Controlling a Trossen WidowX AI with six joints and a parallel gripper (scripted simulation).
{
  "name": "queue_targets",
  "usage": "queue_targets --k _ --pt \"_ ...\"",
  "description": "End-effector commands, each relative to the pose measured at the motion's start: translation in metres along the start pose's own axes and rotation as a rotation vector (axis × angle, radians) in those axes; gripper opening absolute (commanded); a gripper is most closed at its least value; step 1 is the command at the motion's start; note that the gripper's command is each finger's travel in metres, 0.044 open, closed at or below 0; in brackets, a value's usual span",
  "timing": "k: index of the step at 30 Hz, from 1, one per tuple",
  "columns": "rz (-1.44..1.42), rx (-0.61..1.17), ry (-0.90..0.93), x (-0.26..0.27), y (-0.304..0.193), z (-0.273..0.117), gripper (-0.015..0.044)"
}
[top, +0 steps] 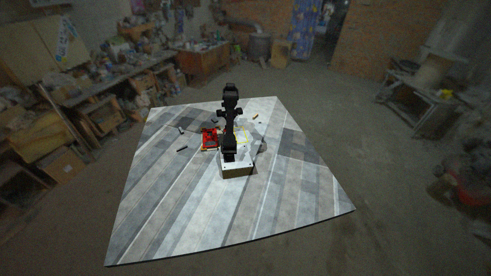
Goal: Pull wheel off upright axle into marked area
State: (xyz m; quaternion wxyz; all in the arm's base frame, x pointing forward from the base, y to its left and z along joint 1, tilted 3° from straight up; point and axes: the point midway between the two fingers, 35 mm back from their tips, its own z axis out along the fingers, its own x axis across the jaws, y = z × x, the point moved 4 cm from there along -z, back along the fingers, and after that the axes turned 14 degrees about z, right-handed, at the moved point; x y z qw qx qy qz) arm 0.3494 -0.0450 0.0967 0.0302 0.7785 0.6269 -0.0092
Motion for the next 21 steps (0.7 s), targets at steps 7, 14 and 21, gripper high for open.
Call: queue_targets --k 7,14,21 --pt "-0.002 0.001 -0.005 -0.049 -0.013 -0.003 0.0" --pt "-0.001 0.003 -0.009 -0.079 -0.025 -0.005 0.0" --pt "-0.001 0.003 -0.009 -0.081 -0.026 -0.001 0.0"
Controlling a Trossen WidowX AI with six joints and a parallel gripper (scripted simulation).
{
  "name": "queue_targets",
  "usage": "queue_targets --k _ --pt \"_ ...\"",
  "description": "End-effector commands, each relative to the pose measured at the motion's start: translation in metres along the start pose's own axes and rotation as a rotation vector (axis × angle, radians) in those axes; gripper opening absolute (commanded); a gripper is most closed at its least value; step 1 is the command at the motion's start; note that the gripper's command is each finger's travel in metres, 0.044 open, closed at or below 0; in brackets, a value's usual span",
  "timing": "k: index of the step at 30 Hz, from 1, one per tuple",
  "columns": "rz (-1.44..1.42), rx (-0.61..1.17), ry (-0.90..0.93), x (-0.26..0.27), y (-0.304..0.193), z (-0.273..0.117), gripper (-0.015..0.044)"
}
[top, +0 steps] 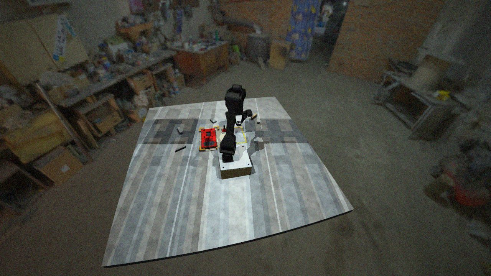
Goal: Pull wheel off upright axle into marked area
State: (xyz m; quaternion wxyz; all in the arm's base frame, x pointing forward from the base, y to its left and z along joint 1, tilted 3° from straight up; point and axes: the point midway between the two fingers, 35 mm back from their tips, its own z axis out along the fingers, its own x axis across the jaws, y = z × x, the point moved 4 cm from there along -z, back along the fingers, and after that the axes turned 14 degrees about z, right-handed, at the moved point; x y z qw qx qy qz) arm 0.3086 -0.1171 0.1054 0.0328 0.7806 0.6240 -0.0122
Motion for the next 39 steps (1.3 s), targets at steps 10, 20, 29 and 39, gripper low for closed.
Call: queue_targets --k 10,20,29,39 --pt "-0.008 0.003 -0.001 -0.002 -0.001 0.03 0.0" --pt "-0.008 0.003 -0.001 -0.002 -0.002 0.095 0.0" --pt "-0.004 0.01 0.001 -0.002 -0.003 0.1 0.0053" --pt "-0.004 0.009 0.0 -0.002 -0.003 0.094 0.03"
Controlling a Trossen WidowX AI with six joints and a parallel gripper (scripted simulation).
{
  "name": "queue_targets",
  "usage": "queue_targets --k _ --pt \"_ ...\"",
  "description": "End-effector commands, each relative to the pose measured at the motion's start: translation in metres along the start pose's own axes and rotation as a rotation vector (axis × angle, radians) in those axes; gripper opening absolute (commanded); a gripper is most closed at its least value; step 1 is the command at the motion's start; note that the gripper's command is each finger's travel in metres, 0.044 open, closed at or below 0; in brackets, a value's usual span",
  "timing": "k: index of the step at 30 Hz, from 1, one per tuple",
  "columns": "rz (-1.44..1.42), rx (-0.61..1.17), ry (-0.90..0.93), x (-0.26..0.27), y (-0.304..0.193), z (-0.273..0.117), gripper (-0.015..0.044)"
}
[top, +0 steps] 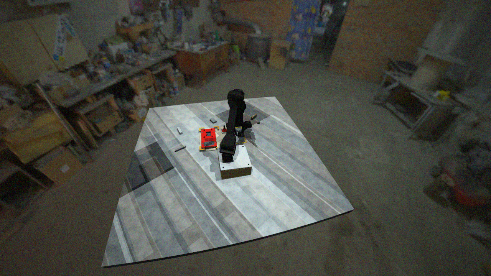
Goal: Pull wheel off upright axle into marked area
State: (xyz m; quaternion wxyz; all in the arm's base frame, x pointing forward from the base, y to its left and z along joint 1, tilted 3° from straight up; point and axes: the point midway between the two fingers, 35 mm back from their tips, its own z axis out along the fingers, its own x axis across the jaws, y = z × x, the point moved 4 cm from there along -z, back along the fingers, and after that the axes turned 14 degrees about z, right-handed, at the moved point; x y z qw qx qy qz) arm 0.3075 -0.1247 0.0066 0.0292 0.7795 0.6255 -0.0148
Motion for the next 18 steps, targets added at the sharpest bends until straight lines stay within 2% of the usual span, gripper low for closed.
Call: queue_targets --k 1,6,10,11,15,18 --pt "-0.001 0.0 0.0 0.0 0.001 -0.011 0.03" --pt "-0.003 -0.006 -0.001 0.0 0.0 -0.057 0.03" --pt "-0.004 -0.006 -0.001 0.0 0.0 -0.06 0.03" --pt "-0.006 -0.021 -0.003 0.0 0.002 -0.053 0.0326" --pt "-0.006 -0.015 -0.002 0.004 -0.024 -0.073 0.0431" --pt "-0.005 -0.009 -0.001 0.009 -0.048 -0.087 0.044"
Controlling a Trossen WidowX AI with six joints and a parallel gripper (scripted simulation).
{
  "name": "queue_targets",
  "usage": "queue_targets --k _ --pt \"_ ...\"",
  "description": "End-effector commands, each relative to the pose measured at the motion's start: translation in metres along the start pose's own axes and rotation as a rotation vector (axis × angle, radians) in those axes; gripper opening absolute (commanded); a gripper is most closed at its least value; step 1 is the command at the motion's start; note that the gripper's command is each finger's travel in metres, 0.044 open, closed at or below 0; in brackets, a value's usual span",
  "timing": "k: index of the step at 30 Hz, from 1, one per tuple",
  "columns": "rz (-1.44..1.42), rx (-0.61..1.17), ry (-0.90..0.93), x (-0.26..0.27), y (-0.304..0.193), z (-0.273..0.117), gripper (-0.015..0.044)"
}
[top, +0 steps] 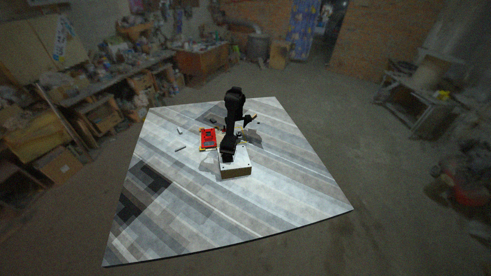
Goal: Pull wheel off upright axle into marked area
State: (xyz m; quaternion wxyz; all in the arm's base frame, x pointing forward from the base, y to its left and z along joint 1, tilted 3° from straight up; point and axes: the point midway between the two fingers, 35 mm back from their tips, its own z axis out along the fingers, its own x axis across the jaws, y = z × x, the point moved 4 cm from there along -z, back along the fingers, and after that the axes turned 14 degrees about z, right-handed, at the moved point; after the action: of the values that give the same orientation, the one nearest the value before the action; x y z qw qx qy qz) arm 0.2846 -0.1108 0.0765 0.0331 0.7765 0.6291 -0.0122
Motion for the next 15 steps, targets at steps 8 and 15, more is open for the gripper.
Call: queue_targets --k 8,15 --pt "0.005 0.01 0.001 0.011 -0.061 -0.033 0.044" --pt "0.005 0.01 0.001 0.011 -0.061 -0.033 0.044"
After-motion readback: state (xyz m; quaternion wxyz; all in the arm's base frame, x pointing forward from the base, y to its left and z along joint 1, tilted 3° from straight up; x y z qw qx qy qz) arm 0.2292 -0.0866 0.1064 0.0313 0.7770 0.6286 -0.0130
